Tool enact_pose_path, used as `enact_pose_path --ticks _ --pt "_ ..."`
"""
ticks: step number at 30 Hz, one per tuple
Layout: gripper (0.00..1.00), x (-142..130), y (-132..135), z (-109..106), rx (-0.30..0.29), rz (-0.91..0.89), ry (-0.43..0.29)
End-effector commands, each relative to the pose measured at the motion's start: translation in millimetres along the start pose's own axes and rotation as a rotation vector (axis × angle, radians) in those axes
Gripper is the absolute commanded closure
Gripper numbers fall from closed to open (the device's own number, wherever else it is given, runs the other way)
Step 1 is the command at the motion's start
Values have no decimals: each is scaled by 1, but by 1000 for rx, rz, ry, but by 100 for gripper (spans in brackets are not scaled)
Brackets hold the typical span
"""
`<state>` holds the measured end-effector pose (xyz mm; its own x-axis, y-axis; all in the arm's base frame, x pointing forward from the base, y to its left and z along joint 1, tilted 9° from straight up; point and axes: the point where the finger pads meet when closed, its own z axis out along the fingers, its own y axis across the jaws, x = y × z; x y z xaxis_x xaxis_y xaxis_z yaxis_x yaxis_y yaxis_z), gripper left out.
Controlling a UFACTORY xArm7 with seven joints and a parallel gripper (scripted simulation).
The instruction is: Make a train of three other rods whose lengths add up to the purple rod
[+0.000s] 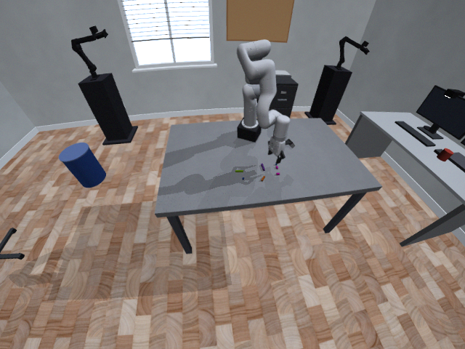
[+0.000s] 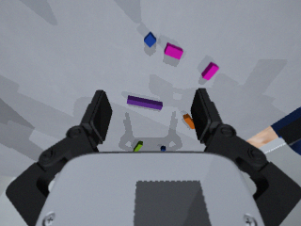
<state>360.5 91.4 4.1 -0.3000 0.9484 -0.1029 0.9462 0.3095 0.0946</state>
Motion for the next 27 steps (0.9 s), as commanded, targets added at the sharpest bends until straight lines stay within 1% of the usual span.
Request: enact_pose_path --ticks 1,10,12,13,27 --pt "0 -2 3 -1 -11 166 -17" --pt "0 -7 5 -1 -13 448 -15" --pt "0 -7 5 -1 -13 448 -15" --pt "0 -8 6 -1 -13 536 -15" --pt "0 -15 9 -1 -16 950 -12"
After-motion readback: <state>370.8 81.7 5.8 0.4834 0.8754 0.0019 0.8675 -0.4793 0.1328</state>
